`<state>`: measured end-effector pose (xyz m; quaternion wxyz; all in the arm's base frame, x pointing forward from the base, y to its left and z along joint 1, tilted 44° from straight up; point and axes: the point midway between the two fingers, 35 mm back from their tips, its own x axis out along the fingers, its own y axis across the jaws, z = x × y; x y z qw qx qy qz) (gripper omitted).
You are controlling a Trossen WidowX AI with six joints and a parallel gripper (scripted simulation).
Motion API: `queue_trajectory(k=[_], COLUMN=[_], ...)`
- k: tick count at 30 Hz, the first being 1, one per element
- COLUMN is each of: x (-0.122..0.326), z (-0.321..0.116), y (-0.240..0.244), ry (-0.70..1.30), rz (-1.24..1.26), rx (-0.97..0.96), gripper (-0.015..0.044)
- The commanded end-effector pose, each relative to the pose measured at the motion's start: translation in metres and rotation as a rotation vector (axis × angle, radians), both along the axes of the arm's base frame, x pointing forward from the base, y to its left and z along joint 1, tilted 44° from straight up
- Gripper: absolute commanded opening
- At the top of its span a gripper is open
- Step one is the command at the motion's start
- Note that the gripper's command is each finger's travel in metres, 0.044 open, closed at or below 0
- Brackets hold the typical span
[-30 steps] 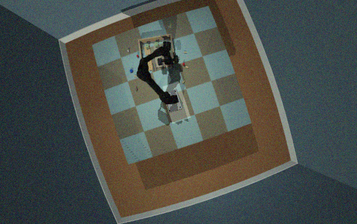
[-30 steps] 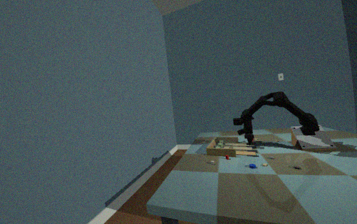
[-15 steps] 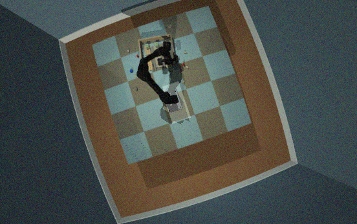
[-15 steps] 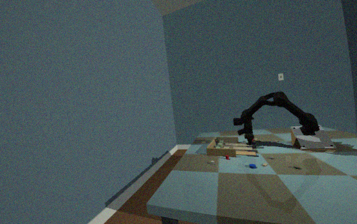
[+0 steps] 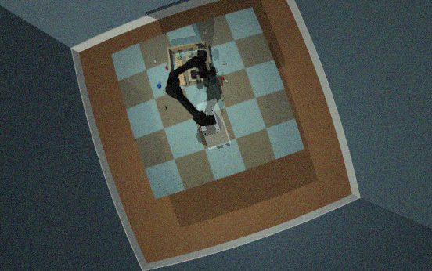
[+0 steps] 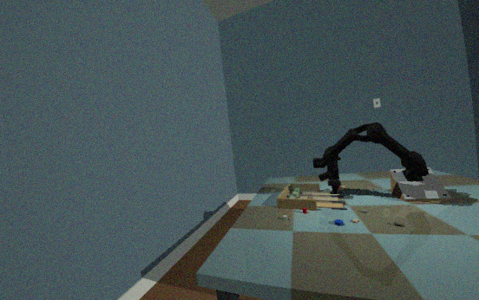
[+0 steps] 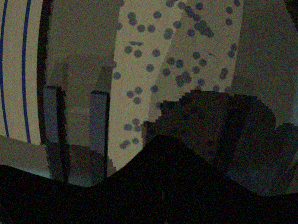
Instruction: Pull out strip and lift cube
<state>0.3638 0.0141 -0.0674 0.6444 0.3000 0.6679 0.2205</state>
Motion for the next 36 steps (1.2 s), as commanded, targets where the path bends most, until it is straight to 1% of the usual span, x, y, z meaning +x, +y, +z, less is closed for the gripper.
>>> queue_trajectory(k=[1, 7, 36], x=[0.001, -0.001, -0.046], z=[-0.001, -0.002, 0.000], y=[0.002, 0.003, 0.007], ry=[0.000, 0.000, 0.003], rz=[-0.001, -0.001, -0.001], rx=[0.002, 0.002, 0.003], gripper=[0.0000, 0.0000, 0.0000])
